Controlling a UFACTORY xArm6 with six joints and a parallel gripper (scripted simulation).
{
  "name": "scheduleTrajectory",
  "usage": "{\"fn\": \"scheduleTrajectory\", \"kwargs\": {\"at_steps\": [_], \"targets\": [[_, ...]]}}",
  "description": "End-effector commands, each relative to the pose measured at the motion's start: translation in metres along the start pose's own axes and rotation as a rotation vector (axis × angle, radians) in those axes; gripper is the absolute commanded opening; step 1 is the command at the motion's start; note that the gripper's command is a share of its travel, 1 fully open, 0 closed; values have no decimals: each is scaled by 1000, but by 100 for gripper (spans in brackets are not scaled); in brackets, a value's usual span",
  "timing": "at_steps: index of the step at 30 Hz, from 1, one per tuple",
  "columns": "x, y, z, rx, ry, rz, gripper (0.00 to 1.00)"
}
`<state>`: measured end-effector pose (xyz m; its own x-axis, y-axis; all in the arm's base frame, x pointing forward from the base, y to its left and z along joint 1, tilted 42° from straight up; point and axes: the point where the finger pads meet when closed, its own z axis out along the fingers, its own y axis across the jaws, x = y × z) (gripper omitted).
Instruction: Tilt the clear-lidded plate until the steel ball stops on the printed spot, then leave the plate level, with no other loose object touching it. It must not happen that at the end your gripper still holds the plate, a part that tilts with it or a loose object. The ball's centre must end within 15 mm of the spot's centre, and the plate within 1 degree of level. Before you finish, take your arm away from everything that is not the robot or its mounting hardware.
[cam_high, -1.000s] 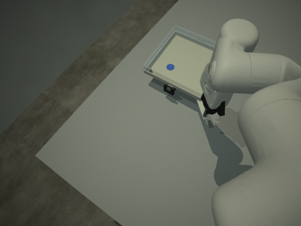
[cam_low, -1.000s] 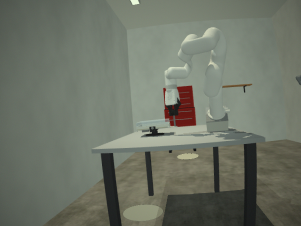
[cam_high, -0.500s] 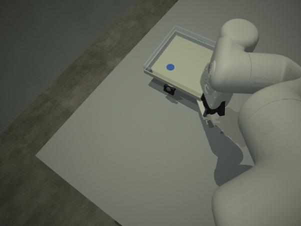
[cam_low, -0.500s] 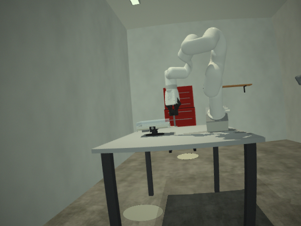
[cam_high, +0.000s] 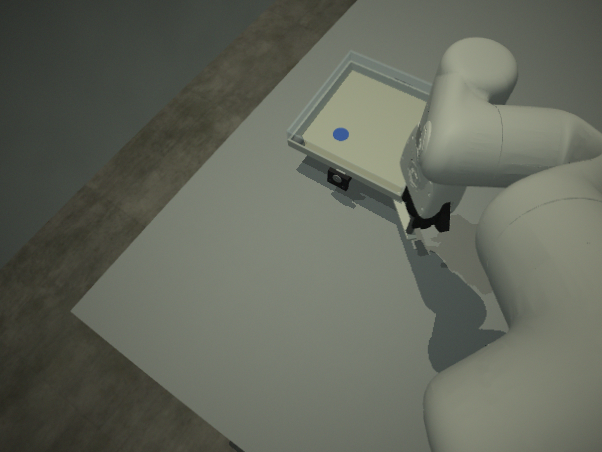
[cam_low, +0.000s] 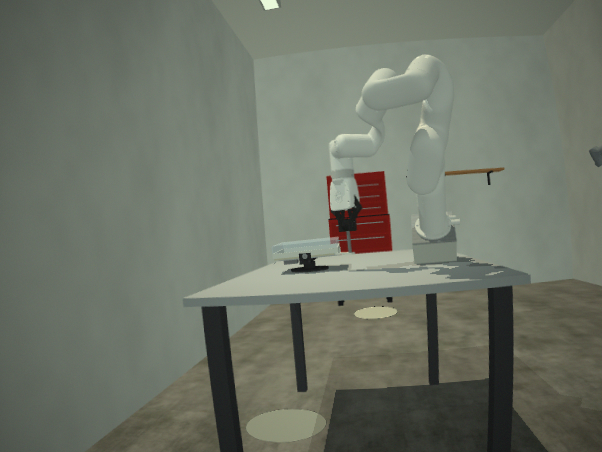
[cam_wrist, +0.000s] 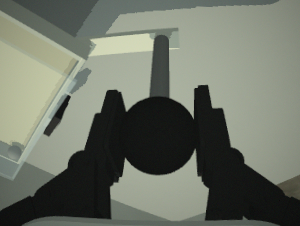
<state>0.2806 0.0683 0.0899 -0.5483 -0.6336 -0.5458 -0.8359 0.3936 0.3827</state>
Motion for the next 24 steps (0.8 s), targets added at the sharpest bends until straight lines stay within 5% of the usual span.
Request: {"fn": "scheduleTrajectory", "kwargs": {"at_steps": [1, 24], "targets": [[-1, -1, -1, 3, 0, -1, 0], [3, -1, -1, 3, 0, -1, 0]]}}
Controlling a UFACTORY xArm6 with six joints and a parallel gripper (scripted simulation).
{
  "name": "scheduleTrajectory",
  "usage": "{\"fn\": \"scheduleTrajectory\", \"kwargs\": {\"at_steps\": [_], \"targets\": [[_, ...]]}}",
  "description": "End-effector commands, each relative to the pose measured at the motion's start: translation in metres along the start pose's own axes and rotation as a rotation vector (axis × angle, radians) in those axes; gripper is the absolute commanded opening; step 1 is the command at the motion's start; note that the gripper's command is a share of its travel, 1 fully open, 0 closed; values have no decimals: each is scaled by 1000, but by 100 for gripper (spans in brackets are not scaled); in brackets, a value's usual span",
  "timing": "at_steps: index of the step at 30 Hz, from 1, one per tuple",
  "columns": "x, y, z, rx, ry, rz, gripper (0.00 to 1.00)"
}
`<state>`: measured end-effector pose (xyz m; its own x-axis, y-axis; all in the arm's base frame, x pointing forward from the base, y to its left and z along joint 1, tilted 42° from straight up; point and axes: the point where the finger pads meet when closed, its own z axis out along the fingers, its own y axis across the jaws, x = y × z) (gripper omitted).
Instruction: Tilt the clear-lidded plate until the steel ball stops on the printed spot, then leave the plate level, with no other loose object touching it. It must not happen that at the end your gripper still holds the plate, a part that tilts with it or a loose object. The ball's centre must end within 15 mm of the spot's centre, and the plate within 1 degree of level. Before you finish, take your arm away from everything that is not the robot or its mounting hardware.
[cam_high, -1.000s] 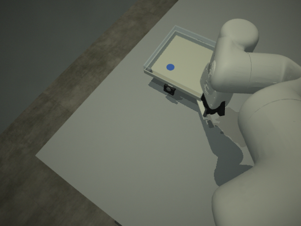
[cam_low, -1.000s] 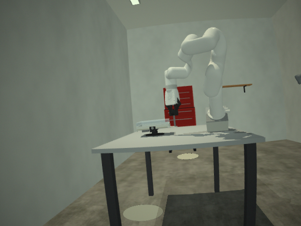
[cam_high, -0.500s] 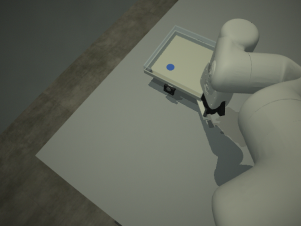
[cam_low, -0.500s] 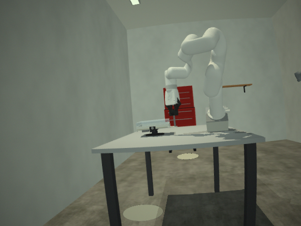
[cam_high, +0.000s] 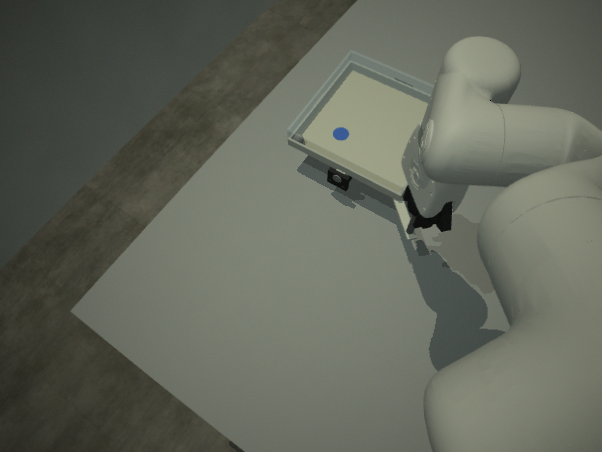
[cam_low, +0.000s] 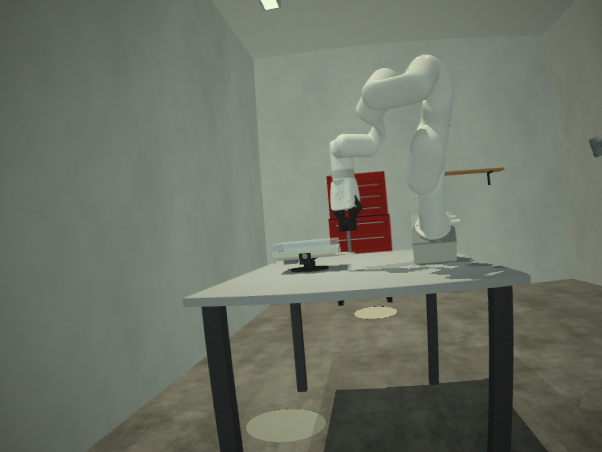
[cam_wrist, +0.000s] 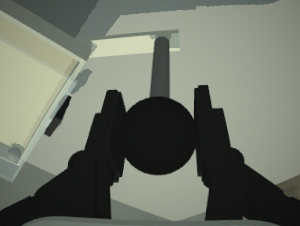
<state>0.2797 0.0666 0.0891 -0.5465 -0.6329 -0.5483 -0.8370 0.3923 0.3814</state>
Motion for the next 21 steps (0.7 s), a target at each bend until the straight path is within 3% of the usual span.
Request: {"fn": "scheduleTrajectory", "kwargs": {"at_steps": [1, 21], "targets": [[1, -1, 0, 2, 2, 1, 0], [-2, -1, 0, 2, 2, 1, 0]]}}
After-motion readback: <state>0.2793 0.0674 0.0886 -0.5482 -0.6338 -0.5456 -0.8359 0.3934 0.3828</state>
